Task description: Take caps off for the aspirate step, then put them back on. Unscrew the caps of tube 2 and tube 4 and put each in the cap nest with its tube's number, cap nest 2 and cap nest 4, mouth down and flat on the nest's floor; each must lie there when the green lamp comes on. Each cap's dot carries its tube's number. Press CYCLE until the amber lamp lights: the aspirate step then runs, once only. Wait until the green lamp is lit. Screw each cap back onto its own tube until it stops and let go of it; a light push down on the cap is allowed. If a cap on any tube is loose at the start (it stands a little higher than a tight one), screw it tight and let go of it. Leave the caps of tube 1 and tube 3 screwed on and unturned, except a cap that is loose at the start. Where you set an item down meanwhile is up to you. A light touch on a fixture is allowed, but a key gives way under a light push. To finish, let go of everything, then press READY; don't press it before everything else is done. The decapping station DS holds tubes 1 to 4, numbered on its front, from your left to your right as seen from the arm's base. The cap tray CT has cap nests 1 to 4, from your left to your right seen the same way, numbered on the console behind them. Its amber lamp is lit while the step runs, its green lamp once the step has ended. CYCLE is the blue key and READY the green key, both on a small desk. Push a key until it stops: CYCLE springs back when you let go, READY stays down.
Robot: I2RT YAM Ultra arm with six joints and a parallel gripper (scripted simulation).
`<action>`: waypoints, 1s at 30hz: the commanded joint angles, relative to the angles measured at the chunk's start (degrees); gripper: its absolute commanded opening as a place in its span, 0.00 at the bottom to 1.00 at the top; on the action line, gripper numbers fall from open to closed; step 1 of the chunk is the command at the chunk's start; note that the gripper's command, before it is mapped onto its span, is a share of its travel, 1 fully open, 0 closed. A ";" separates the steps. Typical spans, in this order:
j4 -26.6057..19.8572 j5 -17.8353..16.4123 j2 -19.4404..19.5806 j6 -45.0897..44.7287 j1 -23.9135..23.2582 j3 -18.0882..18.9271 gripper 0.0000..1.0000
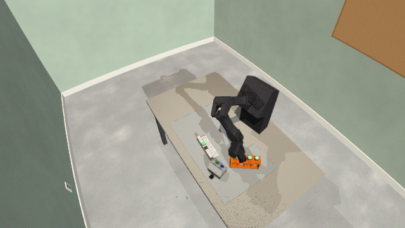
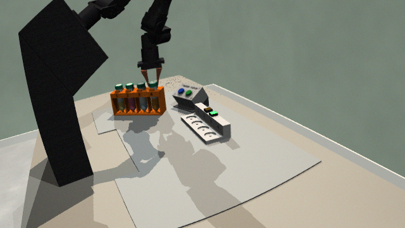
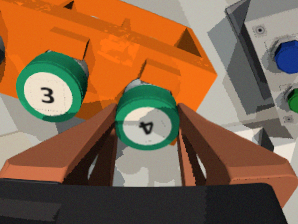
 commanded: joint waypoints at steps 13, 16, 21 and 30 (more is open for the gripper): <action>0.13 -0.05 -0.25 35.75 0.09 0.17 0.00; 0.16 -0.07 -0.22 44.33 0.07 0.17 0.00; 0.18 -0.07 -0.18 58.65 0.06 0.19 0.00; 0.22 -0.09 -0.12 78.69 0.04 0.21 0.00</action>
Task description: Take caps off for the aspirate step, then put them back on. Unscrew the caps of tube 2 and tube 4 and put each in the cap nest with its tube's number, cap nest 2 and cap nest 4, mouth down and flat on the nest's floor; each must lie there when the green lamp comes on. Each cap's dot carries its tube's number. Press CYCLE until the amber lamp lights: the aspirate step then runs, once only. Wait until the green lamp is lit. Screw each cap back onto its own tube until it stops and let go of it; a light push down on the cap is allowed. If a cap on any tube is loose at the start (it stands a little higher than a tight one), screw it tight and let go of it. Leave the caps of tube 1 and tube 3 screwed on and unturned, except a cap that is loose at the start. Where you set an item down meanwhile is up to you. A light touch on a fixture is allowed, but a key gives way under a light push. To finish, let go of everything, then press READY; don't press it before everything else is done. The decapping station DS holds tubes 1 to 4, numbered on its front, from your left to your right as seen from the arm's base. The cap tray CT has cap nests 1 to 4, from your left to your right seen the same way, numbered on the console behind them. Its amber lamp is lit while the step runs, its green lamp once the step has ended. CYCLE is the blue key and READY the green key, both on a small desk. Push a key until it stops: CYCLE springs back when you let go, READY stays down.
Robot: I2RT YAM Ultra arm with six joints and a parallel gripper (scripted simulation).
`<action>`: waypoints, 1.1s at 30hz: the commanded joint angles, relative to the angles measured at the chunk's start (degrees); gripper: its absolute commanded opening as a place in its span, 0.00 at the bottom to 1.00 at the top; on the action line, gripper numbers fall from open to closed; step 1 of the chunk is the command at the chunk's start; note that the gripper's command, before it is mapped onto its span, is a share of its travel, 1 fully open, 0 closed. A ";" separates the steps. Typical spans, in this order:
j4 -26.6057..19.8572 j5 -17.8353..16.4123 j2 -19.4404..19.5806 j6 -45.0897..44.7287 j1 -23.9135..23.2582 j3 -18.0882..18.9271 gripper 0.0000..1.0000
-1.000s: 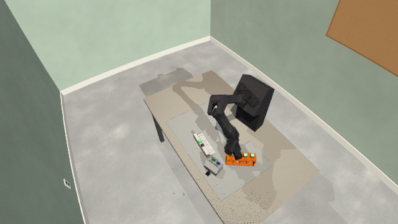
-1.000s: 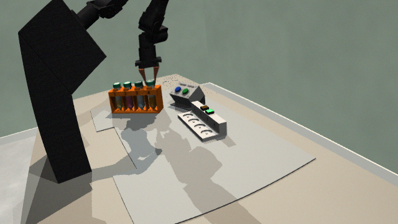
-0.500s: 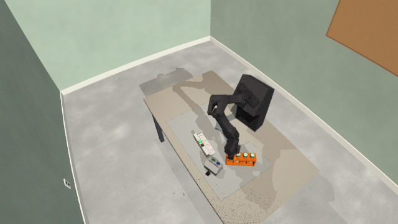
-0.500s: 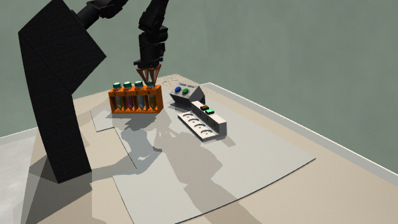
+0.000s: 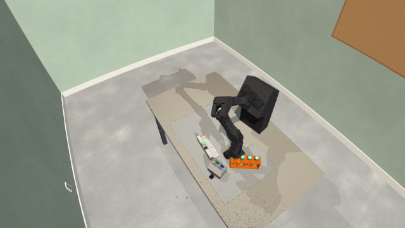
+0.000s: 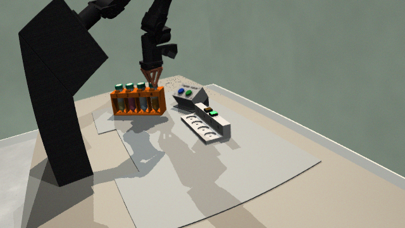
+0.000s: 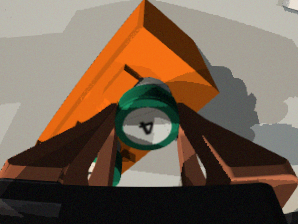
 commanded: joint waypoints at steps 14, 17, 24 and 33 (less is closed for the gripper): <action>0.15 0.03 -0.23 23.00 0.09 0.16 0.49; 0.14 0.03 -0.23 23.00 0.09 0.16 0.49; 0.14 0.03 -0.23 23.00 0.09 0.16 0.49; -3.03 1.34 -4.22 24.05 1.69 -1.12 0.49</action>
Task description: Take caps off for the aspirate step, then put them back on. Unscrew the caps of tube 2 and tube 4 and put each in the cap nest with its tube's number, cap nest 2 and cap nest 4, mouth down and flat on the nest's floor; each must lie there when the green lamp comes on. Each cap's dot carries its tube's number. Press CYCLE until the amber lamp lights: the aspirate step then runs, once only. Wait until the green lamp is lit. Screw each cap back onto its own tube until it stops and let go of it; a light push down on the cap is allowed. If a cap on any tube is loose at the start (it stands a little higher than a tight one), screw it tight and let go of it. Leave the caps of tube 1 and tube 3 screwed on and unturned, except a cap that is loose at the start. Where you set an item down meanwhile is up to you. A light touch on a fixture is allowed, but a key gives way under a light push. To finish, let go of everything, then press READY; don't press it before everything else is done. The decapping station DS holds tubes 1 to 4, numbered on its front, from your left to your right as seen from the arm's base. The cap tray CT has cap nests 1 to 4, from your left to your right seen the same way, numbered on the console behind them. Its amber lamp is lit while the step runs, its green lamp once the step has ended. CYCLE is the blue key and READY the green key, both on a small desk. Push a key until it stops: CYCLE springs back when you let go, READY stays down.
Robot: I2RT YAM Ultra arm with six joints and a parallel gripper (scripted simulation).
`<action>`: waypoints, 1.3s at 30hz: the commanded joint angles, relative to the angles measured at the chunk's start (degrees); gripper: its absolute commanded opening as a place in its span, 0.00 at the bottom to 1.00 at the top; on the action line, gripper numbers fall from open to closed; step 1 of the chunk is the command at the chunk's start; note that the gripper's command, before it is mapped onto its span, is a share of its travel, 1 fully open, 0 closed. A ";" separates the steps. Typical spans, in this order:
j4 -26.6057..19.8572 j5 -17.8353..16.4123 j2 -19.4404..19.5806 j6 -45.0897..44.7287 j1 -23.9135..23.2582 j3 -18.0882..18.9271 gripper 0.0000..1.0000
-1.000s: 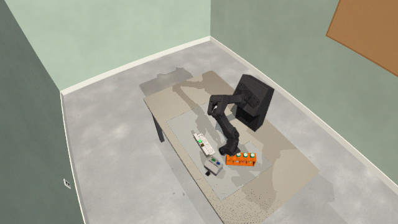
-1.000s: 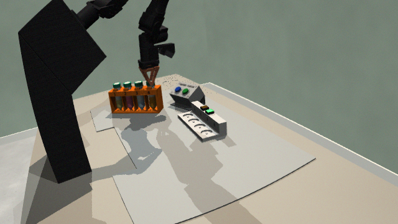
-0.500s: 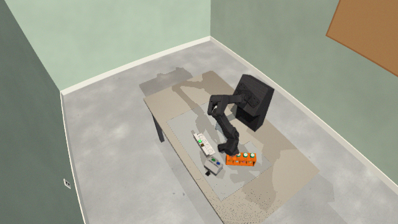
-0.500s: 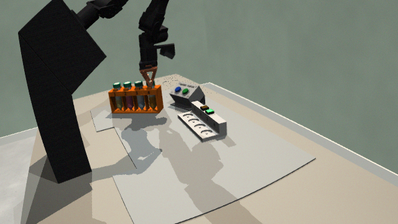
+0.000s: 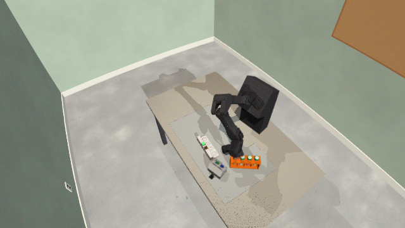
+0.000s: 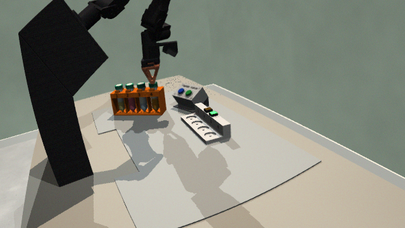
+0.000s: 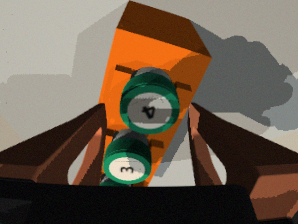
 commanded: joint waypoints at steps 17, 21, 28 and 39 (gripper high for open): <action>-6.62 3.19 -7.21 2.29 3.43 -1.39 0.49; -4.61 6.63 -4.48 -8.93 7.79 -2.32 0.49; -1.81 11.88 1.28 -27.38 14.67 -2.57 0.49; 0.25 18.03 11.04 -52.82 23.29 -0.20 0.49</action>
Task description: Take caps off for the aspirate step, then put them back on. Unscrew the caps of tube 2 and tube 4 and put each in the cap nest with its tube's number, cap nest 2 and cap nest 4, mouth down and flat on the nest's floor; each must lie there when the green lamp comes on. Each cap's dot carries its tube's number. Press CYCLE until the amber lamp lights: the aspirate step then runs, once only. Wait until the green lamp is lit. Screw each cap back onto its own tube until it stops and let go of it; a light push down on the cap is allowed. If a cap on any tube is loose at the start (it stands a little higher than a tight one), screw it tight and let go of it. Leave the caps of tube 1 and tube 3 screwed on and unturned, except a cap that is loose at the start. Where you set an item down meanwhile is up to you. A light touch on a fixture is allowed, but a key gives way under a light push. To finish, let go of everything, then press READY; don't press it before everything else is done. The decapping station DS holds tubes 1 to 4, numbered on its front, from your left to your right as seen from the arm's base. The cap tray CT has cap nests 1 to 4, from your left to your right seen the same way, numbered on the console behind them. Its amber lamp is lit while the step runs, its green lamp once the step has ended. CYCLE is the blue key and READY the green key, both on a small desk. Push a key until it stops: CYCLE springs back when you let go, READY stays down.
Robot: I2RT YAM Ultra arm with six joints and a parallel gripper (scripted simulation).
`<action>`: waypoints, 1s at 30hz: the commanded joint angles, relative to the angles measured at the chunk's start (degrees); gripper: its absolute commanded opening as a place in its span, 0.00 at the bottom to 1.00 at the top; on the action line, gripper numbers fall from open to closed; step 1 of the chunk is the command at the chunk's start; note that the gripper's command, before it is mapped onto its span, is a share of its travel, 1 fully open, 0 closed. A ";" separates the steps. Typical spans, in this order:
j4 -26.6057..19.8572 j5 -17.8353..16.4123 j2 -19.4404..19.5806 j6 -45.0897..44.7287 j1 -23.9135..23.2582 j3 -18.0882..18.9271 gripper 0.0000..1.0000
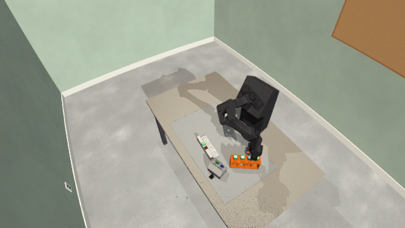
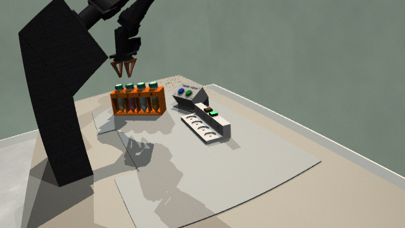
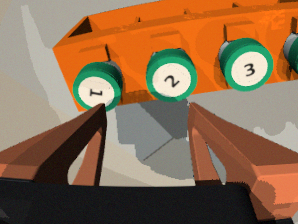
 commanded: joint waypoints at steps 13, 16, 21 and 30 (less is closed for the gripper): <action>0.37 4.96 6.49 -11.92 5.86 2.90 0.49; 1.84 4.44 7.46 -12.84 5.05 3.08 0.49; 5.21 3.15 9.98 -14.94 3.12 3.74 0.49; 8.17 1.92 12.49 -16.81 1.31 4.60 0.49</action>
